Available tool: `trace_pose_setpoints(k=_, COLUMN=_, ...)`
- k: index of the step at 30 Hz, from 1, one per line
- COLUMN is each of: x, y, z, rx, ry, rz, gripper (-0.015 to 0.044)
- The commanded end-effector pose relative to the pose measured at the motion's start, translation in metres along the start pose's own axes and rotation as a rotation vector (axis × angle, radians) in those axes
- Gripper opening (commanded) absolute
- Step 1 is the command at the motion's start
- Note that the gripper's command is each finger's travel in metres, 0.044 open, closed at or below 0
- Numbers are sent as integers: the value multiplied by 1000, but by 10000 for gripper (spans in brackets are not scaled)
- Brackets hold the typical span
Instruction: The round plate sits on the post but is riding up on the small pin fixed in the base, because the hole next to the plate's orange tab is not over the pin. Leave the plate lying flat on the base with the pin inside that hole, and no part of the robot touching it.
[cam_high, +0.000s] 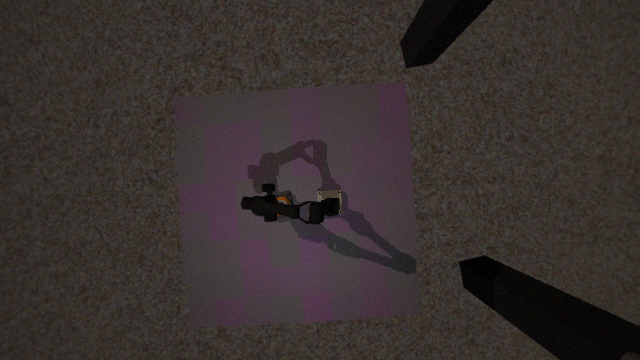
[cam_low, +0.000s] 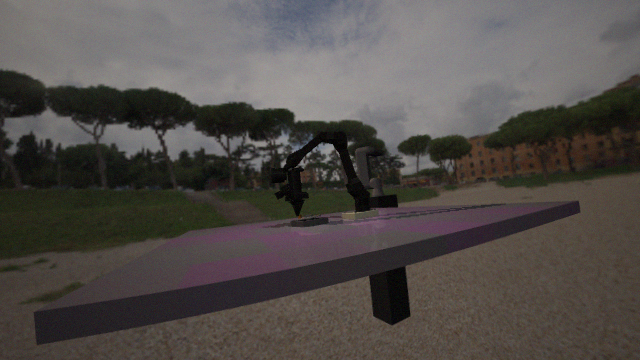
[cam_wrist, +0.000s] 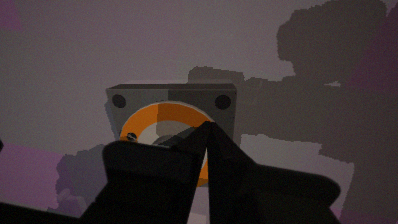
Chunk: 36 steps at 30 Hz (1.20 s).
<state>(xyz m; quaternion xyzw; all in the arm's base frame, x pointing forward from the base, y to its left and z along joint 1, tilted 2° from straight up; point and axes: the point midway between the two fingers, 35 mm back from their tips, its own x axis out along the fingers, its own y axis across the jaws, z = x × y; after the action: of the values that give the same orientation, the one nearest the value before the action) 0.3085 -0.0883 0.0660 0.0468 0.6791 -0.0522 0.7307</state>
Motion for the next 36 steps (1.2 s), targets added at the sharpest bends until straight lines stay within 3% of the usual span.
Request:
trace_pose_setpoints(k=1, x=2, y=-7, z=-6, rx=7, ry=14, rz=-12, gripper=0)
trace_pose_setpoints(k=36, x=2, y=-17, z=-27, rx=7, ry=16, rz=-13, gripper=0)
